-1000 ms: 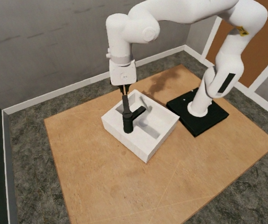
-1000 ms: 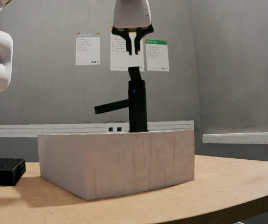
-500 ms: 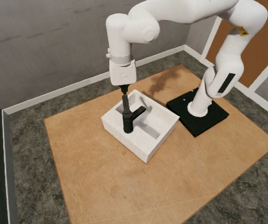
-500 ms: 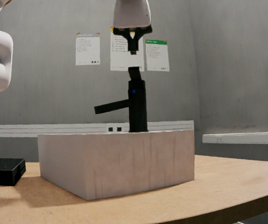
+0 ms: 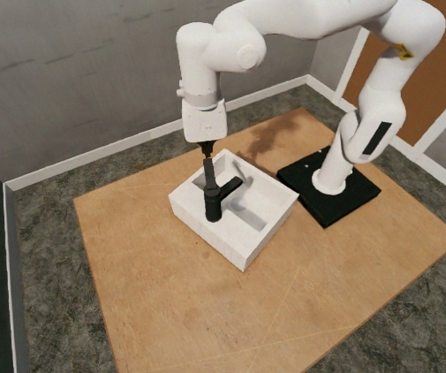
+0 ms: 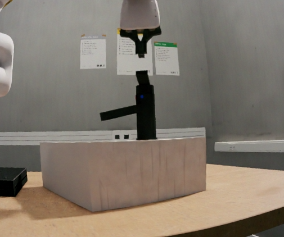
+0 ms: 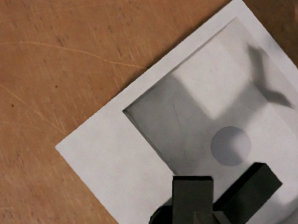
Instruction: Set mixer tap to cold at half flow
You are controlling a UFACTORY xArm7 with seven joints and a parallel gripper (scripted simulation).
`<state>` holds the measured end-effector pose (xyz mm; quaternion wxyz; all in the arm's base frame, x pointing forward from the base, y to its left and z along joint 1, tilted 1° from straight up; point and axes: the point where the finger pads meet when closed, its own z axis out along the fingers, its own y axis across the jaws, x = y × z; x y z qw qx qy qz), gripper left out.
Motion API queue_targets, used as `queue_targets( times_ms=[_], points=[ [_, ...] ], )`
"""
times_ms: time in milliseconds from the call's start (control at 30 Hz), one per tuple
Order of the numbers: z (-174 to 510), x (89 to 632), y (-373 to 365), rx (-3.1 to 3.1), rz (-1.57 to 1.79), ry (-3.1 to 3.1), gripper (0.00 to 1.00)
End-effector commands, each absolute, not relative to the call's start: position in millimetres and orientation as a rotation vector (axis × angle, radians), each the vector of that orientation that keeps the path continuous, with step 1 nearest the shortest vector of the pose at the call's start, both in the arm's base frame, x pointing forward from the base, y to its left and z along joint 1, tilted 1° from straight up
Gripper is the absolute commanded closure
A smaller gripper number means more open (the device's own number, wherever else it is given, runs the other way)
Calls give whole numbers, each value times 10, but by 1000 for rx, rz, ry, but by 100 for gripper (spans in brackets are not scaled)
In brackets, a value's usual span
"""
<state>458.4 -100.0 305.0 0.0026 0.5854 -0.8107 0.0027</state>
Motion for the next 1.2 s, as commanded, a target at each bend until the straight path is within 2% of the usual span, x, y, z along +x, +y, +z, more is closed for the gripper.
queue_targets(
  times_ms=[0,467,733,1167],
  points=[
    [3070,4592,-1001,1844,14,-2540,100],
    [3086,4592,-1000,2149,14,-2287,100],
    [3105,4591,-1000,2480,13,-1921,100],
    [3168,4590,-997,2964,11,-979,100]
  ],
)
